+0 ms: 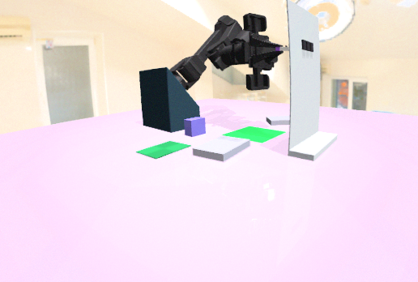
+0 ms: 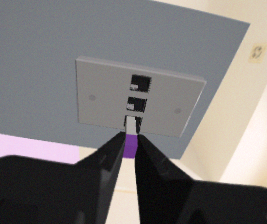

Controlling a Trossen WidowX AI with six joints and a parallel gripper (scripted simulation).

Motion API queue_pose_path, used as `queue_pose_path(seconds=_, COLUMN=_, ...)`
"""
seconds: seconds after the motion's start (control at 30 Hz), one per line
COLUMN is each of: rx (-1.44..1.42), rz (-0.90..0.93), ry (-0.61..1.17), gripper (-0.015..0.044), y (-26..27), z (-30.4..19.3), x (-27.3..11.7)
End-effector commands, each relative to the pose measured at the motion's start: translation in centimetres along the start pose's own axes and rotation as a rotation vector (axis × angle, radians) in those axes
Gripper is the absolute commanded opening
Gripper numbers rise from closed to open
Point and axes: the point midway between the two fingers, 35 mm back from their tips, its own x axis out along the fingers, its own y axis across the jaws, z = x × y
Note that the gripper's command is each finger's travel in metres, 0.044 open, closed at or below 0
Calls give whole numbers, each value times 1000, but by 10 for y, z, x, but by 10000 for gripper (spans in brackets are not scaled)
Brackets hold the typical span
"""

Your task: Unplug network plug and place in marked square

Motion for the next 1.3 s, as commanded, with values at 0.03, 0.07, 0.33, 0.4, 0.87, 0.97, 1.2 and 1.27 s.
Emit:
queue_pose_path(seconds=0.03, rx=-5, rz=3, ry=-2, gripper=0, y=1, z=-1, x=-4)
queue_pose_path(seconds=0.07, rx=-5, rz=3, ry=-2, gripper=0, y=1, z=-1, x=-5)
queue_pose_path(seconds=0.33, rx=-5, rz=3, ry=-2, gripper=0, y=1, z=-3, x=-10)
queue_pose_path(seconds=0.4, rx=-5, rz=3, ry=-2, gripper=0, y=1, z=-3, x=-11)
queue_pose_path(seconds=0.87, rx=-5, rz=4, ry=-1, gripper=0, y=1, z=-6, x=-19)
queue_pose_path(seconds=0.97, rx=-5, rz=4, ry=-1, gripper=0, y=1, z=-7, x=-21)
queue_pose_path(seconds=1.2, rx=-5, rz=4, ry=-1, gripper=0, y=1, z=-8, x=-25)
queue_pose_path(seconds=1.27, rx=1, rz=1, ry=1, gripper=0, y=0, z=-8, x=-23)
